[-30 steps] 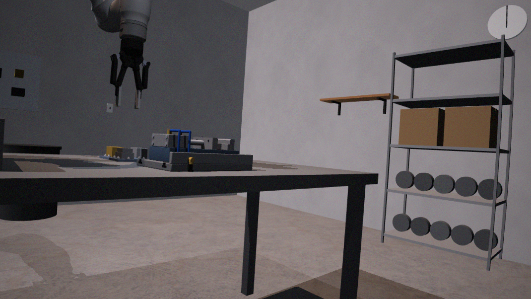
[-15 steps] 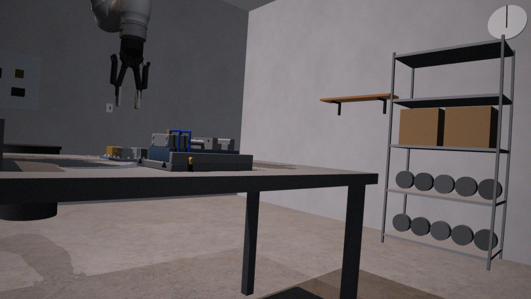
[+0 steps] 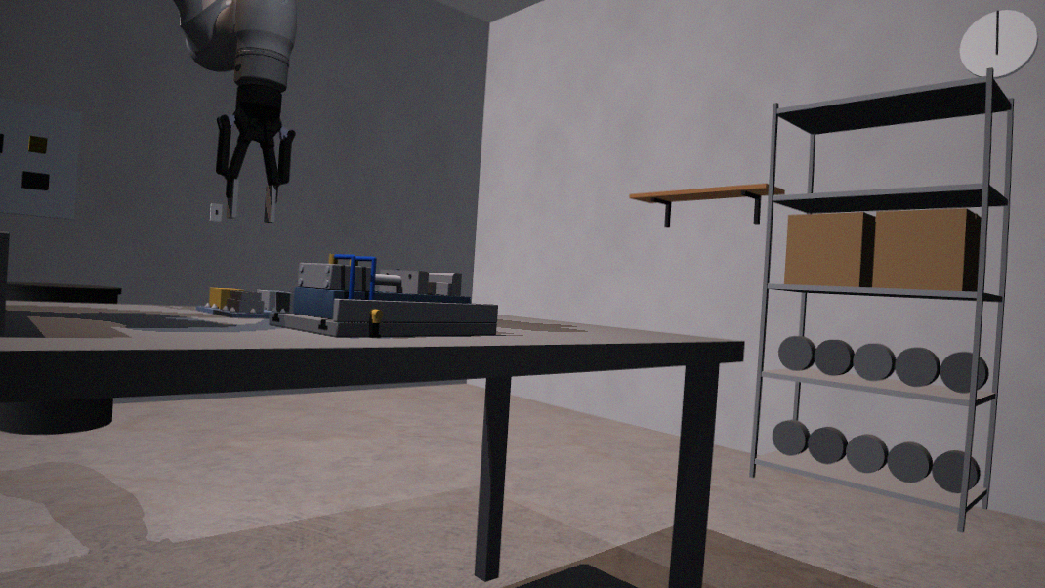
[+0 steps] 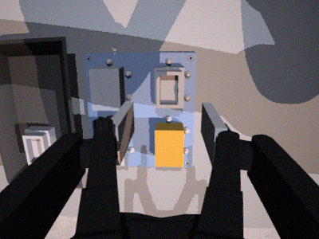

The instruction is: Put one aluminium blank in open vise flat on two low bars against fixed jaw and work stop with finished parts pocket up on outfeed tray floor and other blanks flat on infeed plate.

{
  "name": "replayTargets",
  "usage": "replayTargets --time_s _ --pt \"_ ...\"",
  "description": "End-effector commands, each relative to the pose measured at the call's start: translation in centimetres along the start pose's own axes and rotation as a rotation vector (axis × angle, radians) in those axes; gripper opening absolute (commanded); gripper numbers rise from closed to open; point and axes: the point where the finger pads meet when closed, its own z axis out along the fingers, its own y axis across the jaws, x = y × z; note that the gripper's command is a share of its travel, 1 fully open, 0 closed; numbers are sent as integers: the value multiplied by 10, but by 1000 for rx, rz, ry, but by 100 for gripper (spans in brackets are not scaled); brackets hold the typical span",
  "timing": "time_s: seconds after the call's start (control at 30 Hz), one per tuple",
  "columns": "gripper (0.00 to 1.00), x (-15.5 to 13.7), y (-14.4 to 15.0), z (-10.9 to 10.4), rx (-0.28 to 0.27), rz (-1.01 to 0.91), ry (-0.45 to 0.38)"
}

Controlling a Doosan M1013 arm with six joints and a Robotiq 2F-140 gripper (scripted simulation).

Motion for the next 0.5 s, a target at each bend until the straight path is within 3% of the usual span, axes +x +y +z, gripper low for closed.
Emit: replayTargets --time_s 0.0,0.13,0.47 --pt "40 0 0 7 0 0 0" --pt "40 0 0 14 0 0 0" --pt "40 0 0 54 0 0 0"
